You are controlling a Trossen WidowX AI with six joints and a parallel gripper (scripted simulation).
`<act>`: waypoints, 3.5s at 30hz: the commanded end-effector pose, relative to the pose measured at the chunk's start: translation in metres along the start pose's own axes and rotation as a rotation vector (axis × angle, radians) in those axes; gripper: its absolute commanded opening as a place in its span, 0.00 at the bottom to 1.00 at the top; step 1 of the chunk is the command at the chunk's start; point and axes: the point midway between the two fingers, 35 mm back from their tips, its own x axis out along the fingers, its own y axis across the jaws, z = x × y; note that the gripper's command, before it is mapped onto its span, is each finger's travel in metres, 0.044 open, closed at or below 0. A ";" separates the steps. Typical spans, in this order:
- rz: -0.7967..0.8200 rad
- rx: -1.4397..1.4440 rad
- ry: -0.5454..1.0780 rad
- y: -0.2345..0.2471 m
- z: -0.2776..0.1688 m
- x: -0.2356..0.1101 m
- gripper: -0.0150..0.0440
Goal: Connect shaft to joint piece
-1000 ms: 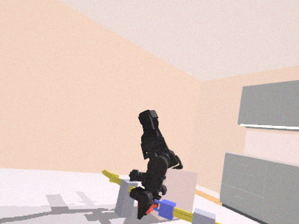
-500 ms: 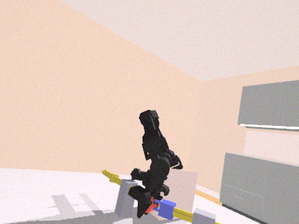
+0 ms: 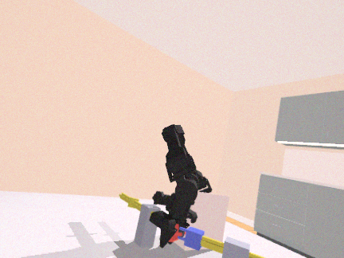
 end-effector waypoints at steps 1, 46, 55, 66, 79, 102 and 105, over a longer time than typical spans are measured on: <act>-0.001 0.005 -0.003 0.000 0.000 0.000 0.25; -0.002 0.009 -0.004 0.000 0.000 0.000 0.25; -0.002 0.009 -0.004 0.000 0.000 0.000 0.25; -0.003 0.011 -0.005 0.000 0.000 0.000 0.25; -0.002 0.007 -0.002 0.000 0.000 0.000 0.34; -0.002 0.007 -0.002 0.000 0.000 0.000 1.00; -0.002 0.007 -0.002 0.000 0.000 0.000 1.00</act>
